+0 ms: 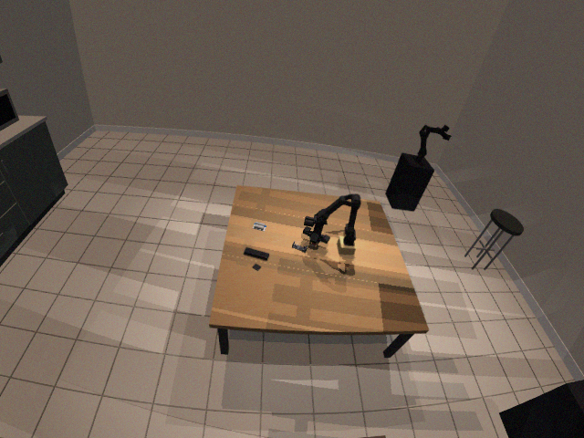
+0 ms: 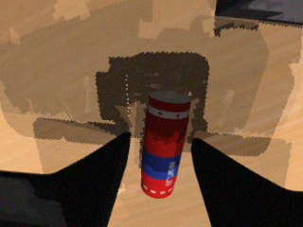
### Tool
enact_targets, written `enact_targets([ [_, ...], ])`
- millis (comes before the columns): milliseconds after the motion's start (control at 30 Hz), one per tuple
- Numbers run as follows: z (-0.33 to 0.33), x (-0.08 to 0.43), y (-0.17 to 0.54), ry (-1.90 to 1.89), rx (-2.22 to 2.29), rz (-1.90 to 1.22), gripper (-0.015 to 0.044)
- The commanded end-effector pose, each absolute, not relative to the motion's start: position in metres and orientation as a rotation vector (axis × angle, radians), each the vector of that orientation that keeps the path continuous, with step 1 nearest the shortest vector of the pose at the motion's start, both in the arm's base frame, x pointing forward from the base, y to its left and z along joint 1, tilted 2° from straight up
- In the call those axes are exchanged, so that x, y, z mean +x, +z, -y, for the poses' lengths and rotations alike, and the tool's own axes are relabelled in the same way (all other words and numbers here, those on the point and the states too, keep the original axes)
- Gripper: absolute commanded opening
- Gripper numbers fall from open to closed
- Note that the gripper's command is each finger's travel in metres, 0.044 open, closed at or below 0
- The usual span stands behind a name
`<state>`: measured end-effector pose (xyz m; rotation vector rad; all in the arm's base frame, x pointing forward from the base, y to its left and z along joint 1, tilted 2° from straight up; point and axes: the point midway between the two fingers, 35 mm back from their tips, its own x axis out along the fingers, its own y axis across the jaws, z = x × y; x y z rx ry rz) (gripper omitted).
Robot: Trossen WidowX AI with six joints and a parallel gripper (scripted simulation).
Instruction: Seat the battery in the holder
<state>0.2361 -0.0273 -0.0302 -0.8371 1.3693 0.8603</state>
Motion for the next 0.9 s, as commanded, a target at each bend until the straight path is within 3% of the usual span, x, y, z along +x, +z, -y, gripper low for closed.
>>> enact_targets([
  [0, 0.027, 0.236, -0.031, 0.862, -0.837, -1.364, 0.0141],
  [200, 0.027, 0.236, -0.031, 0.862, -0.837, -1.364, 0.0083],
  [700, 0.028, 0.237, 0.019, 0.869, -0.844, -1.361, 0.0083],
  [867, 0.022, 0.253, 0.025, 1.046, -1.029, -1.269, 0.0083],
])
